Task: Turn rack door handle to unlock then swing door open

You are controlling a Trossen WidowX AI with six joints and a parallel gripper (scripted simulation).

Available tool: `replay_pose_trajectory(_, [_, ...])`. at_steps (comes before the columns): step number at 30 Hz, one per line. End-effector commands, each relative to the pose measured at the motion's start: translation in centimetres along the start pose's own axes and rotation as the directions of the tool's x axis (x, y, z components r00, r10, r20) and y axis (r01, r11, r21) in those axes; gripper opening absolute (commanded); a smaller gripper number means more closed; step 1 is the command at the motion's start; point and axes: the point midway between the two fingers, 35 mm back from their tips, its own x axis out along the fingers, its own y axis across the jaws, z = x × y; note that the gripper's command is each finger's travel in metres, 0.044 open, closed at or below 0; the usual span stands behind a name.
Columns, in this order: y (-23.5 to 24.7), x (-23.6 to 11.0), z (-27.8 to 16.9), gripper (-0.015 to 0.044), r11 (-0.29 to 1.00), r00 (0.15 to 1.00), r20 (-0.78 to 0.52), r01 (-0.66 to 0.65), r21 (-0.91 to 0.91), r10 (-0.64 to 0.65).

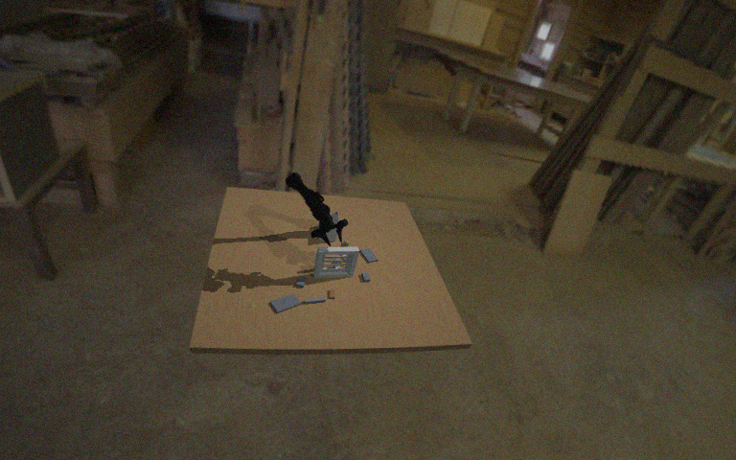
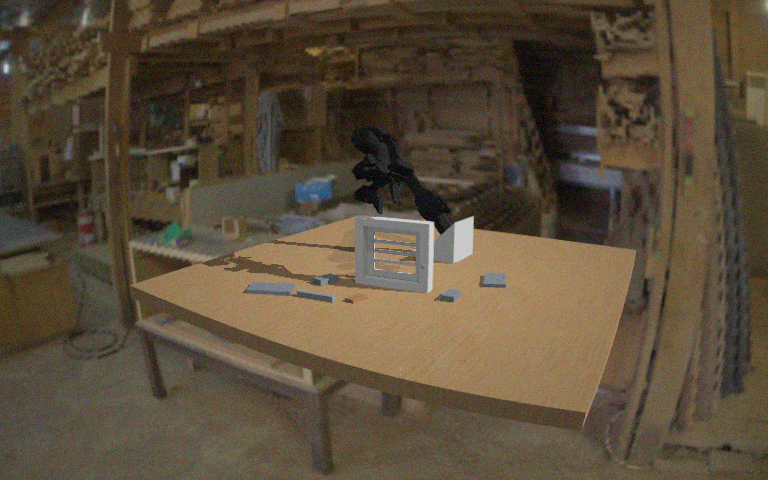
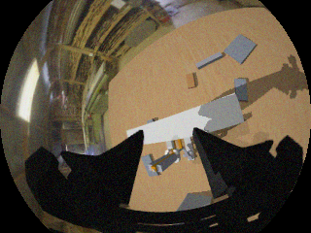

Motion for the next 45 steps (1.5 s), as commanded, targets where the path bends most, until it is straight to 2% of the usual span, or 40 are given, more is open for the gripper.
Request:
replay_pose_trajectory(1, [1.3, 0.7, -1.2, 0.0283, 0.998, 0.995, -0.083, 0.052, -0.032, -0.055])
replay_pose_trajectory(17, [4.3, 1.7, -5.3, 0.0283, 0.946, 0.909, -0.291, 0.243, -0.213, -0.299])
replay_pose_trajectory(31, [5.6, 1.3, -8.0, 0.0283, 0.814, 0.761, -0.345, 0.394, -0.426, -0.549])
replay_pose_trajectory(45, [5.2, 2.2, -8.4, 0.0283, 0.806, 0.754, -0.344, 0.400, -0.436, -0.560])
